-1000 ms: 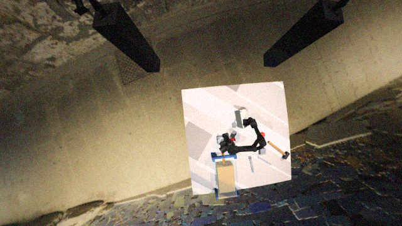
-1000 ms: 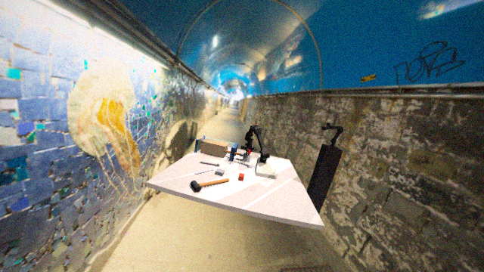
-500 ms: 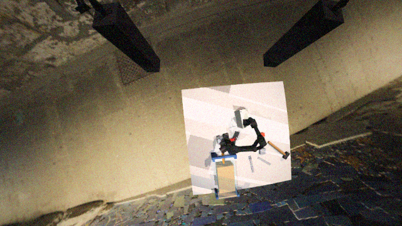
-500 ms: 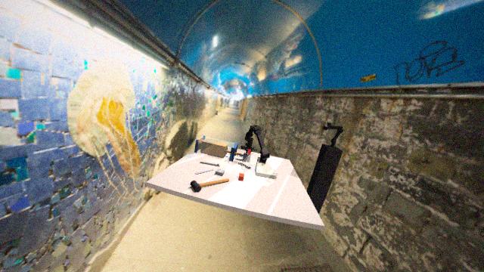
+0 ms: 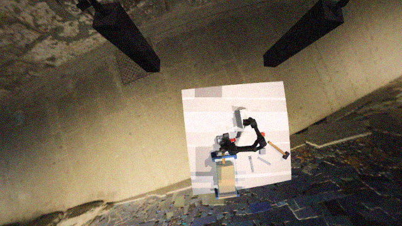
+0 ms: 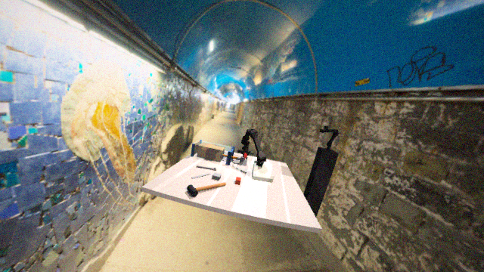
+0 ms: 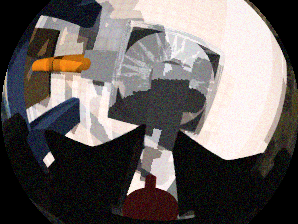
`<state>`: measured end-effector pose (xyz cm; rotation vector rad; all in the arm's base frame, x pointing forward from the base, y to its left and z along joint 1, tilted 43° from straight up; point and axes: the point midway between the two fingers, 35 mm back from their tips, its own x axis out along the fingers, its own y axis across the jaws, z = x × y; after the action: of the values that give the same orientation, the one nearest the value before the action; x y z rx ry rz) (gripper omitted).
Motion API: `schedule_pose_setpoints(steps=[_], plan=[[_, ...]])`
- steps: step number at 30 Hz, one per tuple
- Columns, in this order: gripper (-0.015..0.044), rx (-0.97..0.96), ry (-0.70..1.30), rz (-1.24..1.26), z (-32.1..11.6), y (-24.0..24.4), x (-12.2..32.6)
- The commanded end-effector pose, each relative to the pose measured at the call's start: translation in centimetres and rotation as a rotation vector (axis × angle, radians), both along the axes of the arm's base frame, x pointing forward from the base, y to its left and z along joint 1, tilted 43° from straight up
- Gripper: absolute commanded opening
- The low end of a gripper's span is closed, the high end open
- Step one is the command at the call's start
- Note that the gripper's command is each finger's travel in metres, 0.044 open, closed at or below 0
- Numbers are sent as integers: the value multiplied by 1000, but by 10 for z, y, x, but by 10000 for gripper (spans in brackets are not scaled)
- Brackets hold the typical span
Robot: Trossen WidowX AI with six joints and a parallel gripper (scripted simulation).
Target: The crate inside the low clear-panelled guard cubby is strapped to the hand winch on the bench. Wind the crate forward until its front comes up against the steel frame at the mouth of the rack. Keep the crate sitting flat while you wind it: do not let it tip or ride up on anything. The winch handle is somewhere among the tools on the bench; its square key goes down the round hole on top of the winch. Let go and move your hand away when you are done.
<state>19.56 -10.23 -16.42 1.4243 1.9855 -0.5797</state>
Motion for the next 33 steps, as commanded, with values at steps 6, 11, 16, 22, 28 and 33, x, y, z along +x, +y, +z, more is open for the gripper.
schedule_pose_setpoints(steps=[6, 11, 16, 22, 28, 33], plan=[[0, -16, 57, -43, -3, 3, 2], [0, -16, 58, -44, -2, 3, 3], [0, -10, 33, -16, -2, 2, 1], [0, -9, 28, -10, -2, 2, 1], [0, -15, 52, -38, -2, 3, 2], [0, -16, 56, -42, -2, 3, 3]])
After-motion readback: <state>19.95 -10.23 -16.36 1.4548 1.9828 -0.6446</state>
